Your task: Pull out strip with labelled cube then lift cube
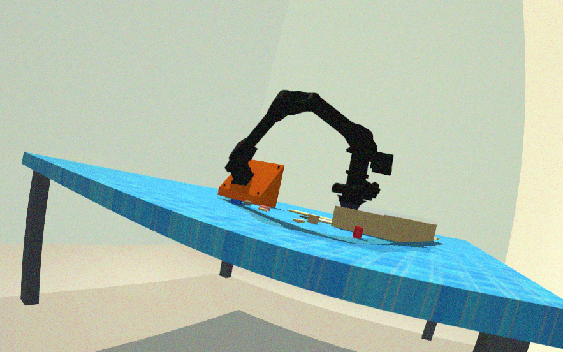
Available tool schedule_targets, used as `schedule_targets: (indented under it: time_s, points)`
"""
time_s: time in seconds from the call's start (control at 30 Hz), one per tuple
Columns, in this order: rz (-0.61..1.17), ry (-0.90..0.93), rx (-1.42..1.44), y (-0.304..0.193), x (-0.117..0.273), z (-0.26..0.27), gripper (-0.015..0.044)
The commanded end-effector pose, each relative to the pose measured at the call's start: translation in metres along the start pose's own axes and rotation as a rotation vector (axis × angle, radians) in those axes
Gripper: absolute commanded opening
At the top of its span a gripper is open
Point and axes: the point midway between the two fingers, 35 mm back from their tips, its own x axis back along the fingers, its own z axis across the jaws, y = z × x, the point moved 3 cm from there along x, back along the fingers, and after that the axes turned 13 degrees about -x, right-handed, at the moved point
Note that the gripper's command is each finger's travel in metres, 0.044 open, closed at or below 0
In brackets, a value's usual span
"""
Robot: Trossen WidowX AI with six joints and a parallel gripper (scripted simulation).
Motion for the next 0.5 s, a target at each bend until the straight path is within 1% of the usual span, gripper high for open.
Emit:
schedule_targets:
  time_s: [0.0, 0.07, 0.1, 0.47]
  points:
    - [0.0, 0.0, 0.0, 0.0, 0.0, 0.0, 0.0065]
    - [0.0, 0.0, 0.0, -0.001, 0.001, 0.0, 0.0013]
    - [0.001, 0.0, 0.0, -0.003, 0.002, -0.001, 0.0]
    - [0.002, -0.001, 0.006, -0.047, 0.035, -0.015, 0.0]
